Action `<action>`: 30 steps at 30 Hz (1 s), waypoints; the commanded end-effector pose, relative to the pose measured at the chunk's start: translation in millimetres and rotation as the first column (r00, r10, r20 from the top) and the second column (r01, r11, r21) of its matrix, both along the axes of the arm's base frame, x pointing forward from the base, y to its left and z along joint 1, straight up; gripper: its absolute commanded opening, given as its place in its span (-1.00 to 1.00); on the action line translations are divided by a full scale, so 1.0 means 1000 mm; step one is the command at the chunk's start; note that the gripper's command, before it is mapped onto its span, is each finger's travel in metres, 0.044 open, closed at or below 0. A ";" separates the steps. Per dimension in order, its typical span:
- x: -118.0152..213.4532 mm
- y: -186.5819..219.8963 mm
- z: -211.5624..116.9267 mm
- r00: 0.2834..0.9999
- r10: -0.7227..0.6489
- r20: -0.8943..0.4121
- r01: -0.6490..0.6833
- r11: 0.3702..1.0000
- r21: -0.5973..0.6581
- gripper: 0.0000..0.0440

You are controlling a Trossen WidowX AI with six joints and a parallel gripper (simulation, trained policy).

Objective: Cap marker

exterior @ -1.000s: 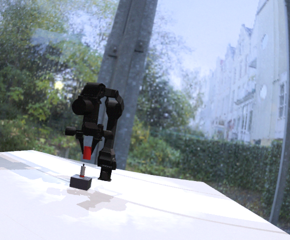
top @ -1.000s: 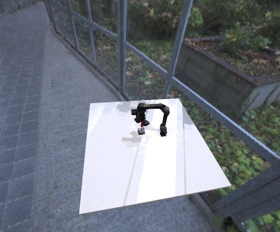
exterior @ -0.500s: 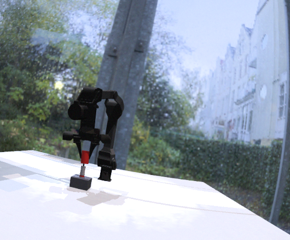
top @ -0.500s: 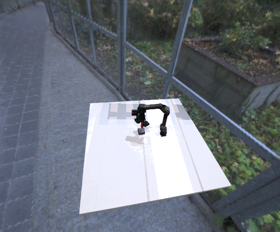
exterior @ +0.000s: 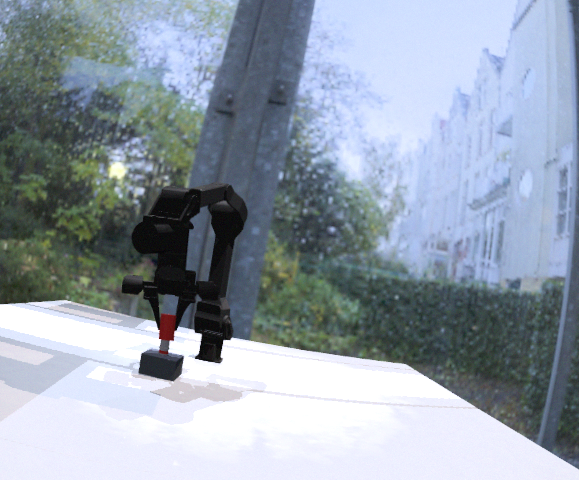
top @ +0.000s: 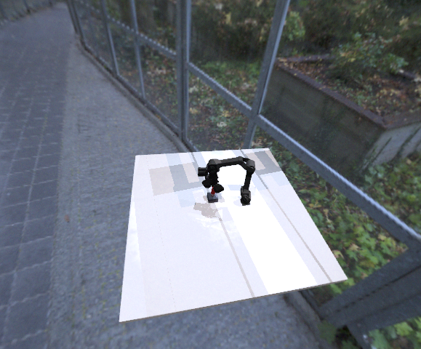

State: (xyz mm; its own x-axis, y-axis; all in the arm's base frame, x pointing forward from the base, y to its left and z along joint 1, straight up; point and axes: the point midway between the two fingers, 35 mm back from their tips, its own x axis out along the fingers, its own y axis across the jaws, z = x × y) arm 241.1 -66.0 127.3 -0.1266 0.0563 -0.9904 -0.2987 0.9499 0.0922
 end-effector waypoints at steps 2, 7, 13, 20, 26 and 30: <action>-0.004 0.004 -0.016 0.999 0.017 -0.027 -0.016 1.000 0.026 -1.00; -0.005 0.004 -0.026 0.999 0.030 -0.027 -0.029 0.999 0.027 -0.98; -0.005 0.002 -0.034 0.999 0.046 -0.018 -0.046 0.999 0.020 -0.95; -0.010 0.003 -0.041 0.998 0.060 -0.032 -0.060 0.998 0.023 -0.78; -0.010 0.000 -0.044 0.997 0.074 -0.024 -0.073 0.997 0.009 -0.73; -0.011 -0.002 -0.046 0.996 0.082 -0.021 -0.082 0.997 0.000 -0.70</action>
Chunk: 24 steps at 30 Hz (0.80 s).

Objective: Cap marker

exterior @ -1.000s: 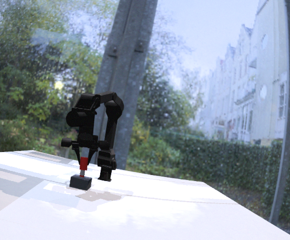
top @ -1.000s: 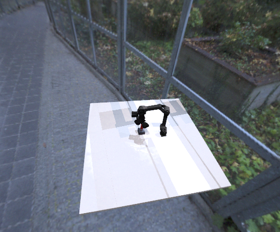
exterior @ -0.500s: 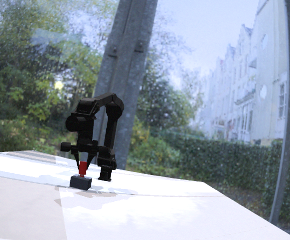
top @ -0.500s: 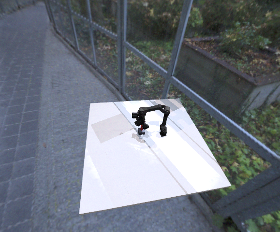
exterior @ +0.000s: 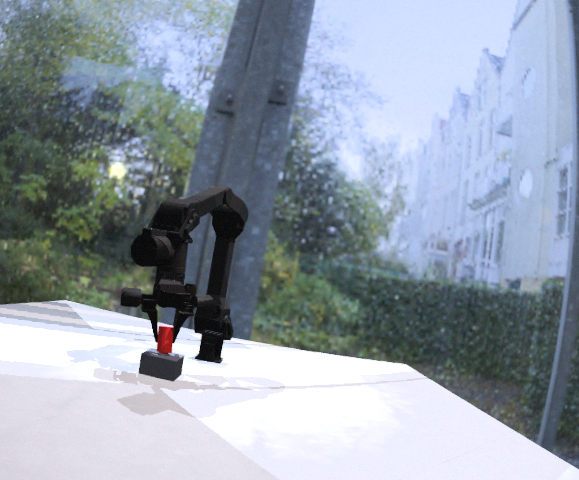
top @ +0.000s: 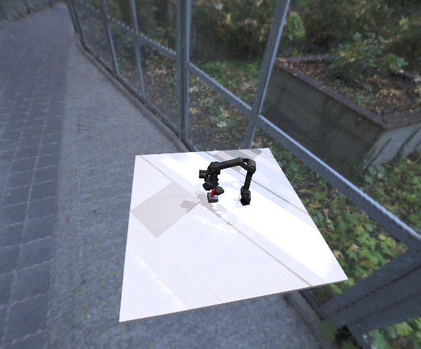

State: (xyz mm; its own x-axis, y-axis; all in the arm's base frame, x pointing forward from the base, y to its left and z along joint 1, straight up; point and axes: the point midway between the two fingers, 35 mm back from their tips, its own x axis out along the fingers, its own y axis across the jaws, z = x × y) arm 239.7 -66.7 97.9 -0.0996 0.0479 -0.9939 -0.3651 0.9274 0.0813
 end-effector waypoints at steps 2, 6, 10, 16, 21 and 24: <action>-0.009 -0.002 -0.017 0.999 0.018 -0.050 -0.019 1.000 -0.006 -0.68; -0.010 -0.003 -0.017 0.999 0.021 -0.049 -0.021 1.000 -0.008 -0.65; -0.010 -0.004 -0.018 0.999 0.025 -0.048 -0.026 1.000 -0.012 -0.62; -0.010 -0.004 -0.018 0.999 0.027 -0.047 -0.028 1.000 -0.014 -0.57; -0.010 -0.005 -0.018 0.998 0.030 -0.047 -0.031 0.999 -0.016 -0.52; -0.010 -0.005 -0.018 0.998 0.031 -0.046 -0.032 0.999 -0.017 -0.50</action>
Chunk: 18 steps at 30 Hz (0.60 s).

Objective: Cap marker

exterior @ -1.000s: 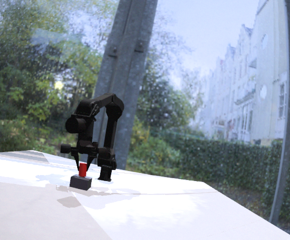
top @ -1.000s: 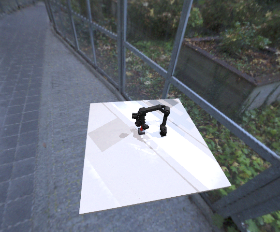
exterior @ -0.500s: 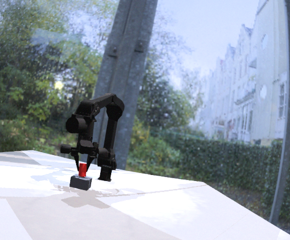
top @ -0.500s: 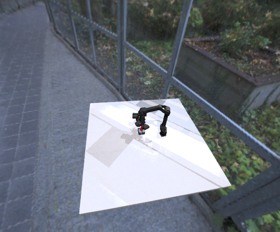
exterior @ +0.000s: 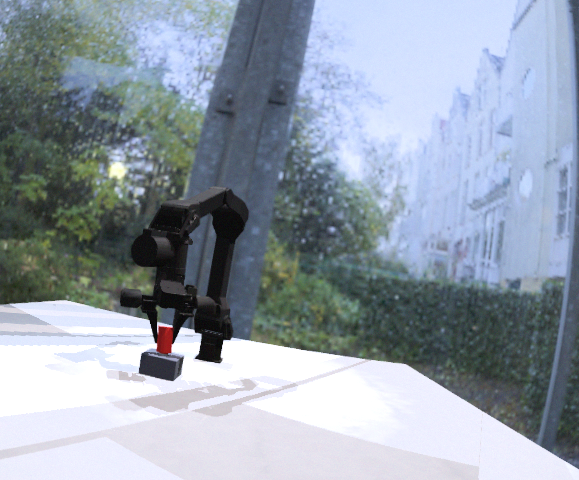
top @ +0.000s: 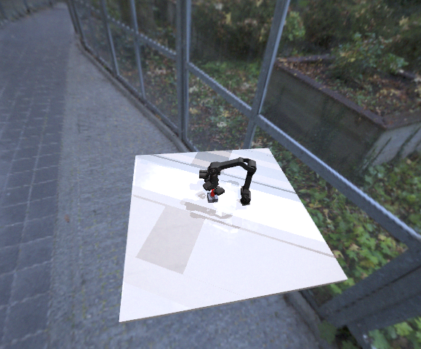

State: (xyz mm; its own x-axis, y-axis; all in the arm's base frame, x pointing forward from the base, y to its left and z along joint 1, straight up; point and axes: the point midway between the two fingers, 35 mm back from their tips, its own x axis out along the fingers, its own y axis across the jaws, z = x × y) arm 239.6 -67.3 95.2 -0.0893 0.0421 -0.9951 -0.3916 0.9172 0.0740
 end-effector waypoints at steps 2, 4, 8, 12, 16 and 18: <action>-0.010 -0.004 -0.016 0.998 0.004 -0.057 -0.005 1.000 -0.016 -0.48; -0.010 -0.004 -0.016 0.998 0.005 -0.057 -0.006 1.000 -0.017 -0.47; -0.010 -0.005 -0.016 0.998 0.006 -0.057 -0.007 1.000 -0.018 -0.43; -0.010 -0.005 -0.016 0.998 0.008 -0.056 -0.009 1.000 -0.019 -0.40; -0.010 -0.005 -0.016 0.998 0.009 -0.056 -0.010 1.000 -0.020 -0.36; -0.010 -0.005 -0.016 0.998 0.010 -0.056 -0.011 1.000 -0.020 -0.35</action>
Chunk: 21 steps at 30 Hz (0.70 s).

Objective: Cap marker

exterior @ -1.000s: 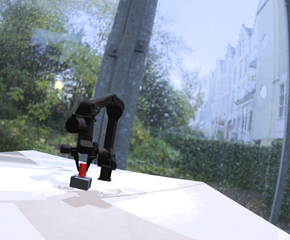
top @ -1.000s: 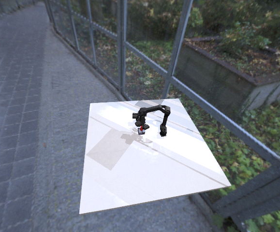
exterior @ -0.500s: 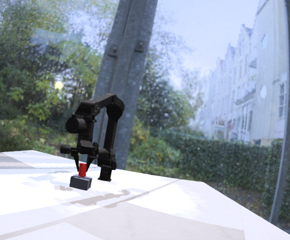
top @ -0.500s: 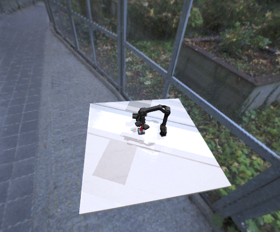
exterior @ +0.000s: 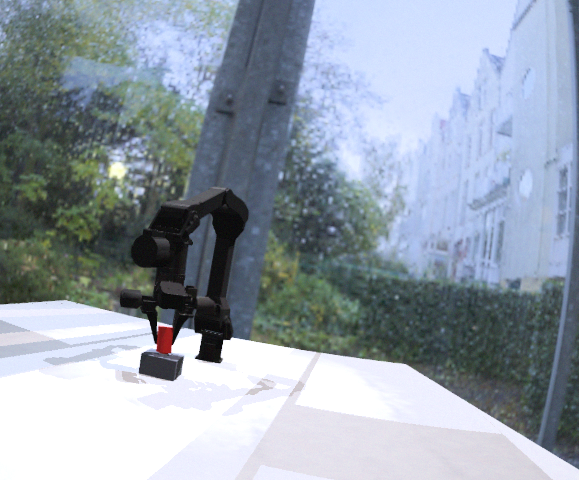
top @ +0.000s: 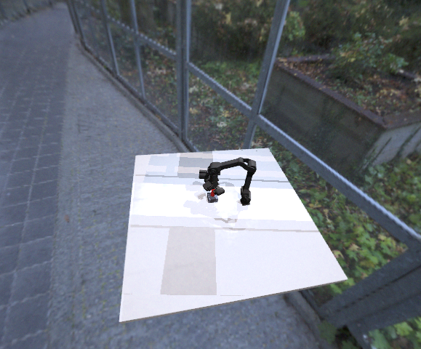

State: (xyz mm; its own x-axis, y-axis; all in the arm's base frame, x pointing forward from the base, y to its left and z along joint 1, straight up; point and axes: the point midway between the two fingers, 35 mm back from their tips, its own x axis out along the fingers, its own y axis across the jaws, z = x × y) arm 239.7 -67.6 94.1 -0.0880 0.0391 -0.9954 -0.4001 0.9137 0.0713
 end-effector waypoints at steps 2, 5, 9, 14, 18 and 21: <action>-0.010 -0.005 -0.015 0.998 0.003 -0.056 -0.004 1.000 -0.020 -0.33; -0.011 -0.006 -0.016 0.999 0.011 -0.053 -0.012 1.000 -0.023 -0.27; -0.015 -0.002 -0.013 0.999 0.014 -0.051 -0.015 1.000 -0.015 0.05; -0.017 -0.001 -0.009 0.999 0.022 -0.030 -0.022 1.000 -0.019 0.65; -0.014 -0.001 -0.005 1.000 0.025 0.006 -0.025 0.999 -0.031 1.00; -0.010 -0.001 0.001 0.999 0.023 0.043 -0.021 0.999 -0.042 1.00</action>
State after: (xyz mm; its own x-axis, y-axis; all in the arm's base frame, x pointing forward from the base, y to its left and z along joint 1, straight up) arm 228.4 -69.0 90.3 -0.0740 0.0044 -0.9973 -0.4173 0.9081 0.0349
